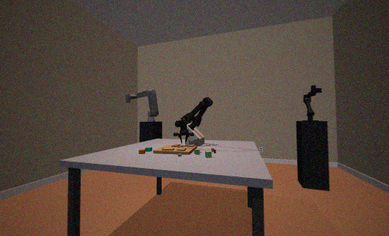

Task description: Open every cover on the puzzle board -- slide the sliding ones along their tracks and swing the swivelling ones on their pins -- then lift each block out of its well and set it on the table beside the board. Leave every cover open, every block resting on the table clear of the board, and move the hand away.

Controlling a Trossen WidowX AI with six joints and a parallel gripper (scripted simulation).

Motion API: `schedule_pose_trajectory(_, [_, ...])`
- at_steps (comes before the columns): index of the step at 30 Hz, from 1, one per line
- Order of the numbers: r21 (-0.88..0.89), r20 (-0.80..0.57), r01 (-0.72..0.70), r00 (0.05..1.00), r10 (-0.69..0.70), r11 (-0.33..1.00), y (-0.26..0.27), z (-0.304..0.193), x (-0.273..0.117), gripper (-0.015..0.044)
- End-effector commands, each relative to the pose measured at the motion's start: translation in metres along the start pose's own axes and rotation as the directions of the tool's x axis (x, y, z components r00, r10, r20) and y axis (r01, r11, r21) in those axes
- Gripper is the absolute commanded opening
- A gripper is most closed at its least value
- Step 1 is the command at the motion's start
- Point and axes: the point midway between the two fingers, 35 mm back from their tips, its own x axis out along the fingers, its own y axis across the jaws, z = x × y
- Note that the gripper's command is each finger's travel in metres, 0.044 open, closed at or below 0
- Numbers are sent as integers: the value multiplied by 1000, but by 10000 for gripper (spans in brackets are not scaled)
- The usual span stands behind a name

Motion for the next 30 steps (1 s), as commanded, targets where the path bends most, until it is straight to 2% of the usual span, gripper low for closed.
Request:
schedule_pose_trajectory(1, [7, -3, -9, 1000, 9, 1000, 2, -2, 4, 144])
schedule_pose_trajectory(30, [8, -2, -10, 1000, 10, 1000, 3, -2, 24, 144])
